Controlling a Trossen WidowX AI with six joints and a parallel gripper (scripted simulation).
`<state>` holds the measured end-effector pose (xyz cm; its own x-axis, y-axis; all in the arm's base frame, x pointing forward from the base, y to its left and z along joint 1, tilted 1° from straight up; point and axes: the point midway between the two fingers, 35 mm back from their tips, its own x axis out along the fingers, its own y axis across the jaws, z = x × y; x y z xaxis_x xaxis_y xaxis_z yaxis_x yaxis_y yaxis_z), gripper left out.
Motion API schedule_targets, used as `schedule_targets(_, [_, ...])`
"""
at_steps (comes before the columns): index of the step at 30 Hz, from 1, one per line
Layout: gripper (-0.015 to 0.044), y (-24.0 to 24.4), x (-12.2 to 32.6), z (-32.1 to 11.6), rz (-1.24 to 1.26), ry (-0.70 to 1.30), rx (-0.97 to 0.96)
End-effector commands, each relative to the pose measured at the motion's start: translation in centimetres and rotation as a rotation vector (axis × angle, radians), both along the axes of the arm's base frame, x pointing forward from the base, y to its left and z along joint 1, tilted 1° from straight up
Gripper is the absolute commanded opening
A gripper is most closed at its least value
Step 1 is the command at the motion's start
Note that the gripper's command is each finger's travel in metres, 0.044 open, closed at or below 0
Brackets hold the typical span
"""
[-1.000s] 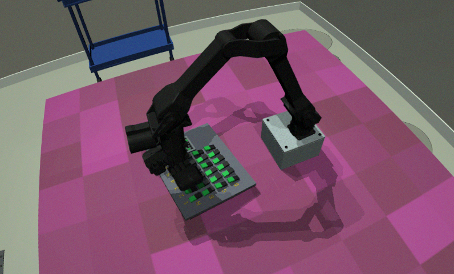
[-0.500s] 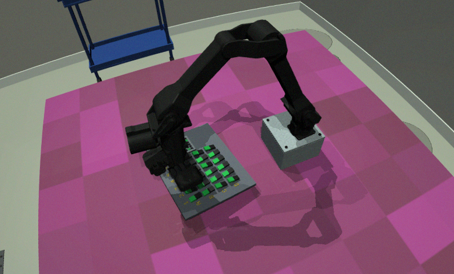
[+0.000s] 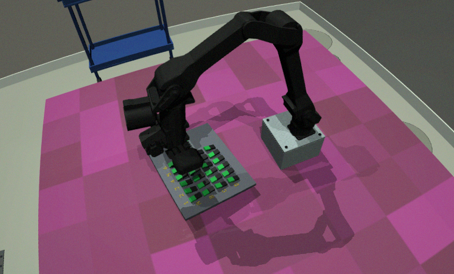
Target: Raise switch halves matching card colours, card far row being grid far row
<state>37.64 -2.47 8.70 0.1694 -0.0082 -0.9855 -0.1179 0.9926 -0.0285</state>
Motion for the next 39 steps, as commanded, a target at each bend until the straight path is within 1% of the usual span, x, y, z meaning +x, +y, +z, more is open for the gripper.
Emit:
schedule_targets(1, [0.0, 1.7, -2.2, -0.6, 0.004, 0.025, 0.002])
schedule_targets(5, [0.0, 4.1, -5.8, -1.3, 0.004, 0.027, 0.004])
schedule_targets(7, [0.0, 4.4, -6.5, -1.4, 0.004, 0.028, 0.004])
schedule_targets(9, [0.0, 4.4, -6.4, -1.7, 0.004, 0.026, 0.005])
schedule_targets(12, [0.0, 4.4, -6.1, -4.6, 0.004, 0.004, 0.007])
schedule_targets(13, [0.0, 4.4, -6.1, -4.9, 0.004, 0.002, 0.007])
schedule_targets(31, [0.0, 4.4, -5.8, -7.2, 0.004, 0.002, 0.007])
schedule_targets(39, [0.0, 4.4, -5.7, -7.3, 0.004, 0.002, 0.007])
